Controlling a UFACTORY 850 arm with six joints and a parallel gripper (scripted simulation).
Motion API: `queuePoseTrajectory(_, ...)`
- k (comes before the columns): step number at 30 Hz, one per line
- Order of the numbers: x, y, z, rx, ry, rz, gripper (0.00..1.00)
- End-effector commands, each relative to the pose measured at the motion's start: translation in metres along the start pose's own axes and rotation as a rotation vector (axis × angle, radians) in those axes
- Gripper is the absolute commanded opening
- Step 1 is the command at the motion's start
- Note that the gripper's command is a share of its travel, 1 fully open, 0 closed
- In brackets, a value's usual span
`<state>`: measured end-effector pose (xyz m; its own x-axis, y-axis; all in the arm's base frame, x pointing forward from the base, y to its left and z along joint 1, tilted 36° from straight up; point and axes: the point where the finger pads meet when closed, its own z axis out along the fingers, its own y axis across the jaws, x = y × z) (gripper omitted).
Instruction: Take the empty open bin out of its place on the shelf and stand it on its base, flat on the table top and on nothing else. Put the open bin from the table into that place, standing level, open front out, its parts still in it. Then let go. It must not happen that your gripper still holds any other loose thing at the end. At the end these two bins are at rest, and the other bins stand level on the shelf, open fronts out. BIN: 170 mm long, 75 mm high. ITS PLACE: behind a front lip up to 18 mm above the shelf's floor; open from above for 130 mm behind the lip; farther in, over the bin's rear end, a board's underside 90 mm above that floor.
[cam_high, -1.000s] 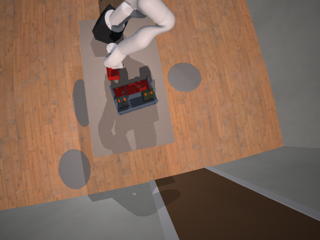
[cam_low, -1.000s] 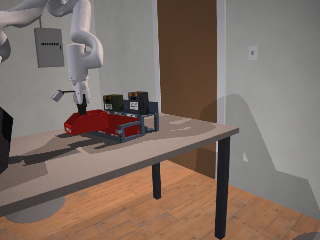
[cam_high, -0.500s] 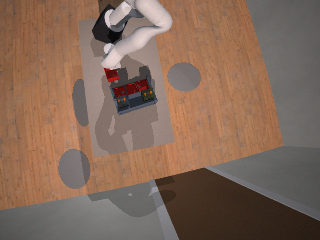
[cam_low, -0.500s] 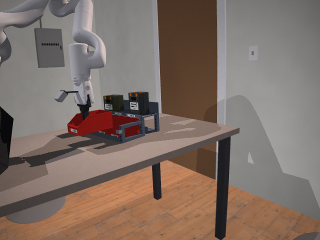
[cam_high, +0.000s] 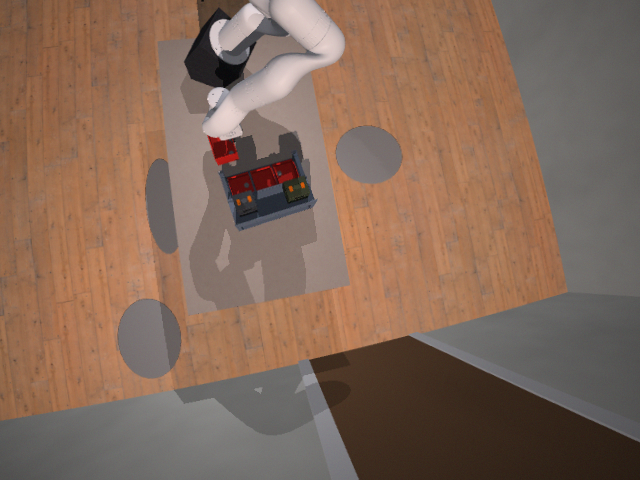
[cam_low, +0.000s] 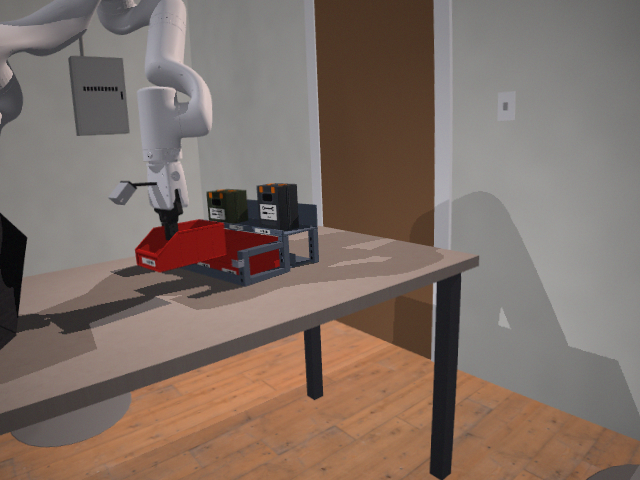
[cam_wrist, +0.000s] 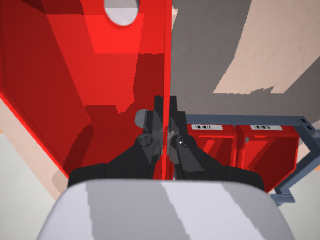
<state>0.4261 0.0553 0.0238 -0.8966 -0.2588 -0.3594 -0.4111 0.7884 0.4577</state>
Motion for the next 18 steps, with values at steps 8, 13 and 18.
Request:
queuePoseTrajectory(8, 0.0, 0.0, 0.008, 0.001, -0.001, 0.0, 0.0)
queuePoseTrajectory(13, 0.0, 0.0, 0.019, 0.001, -0.001, 0.0, 0.0)
queuePoseTrajectory(18, -0.001, 0.0, 0.033, 0.001, -0.001, 0.0, 0.0)
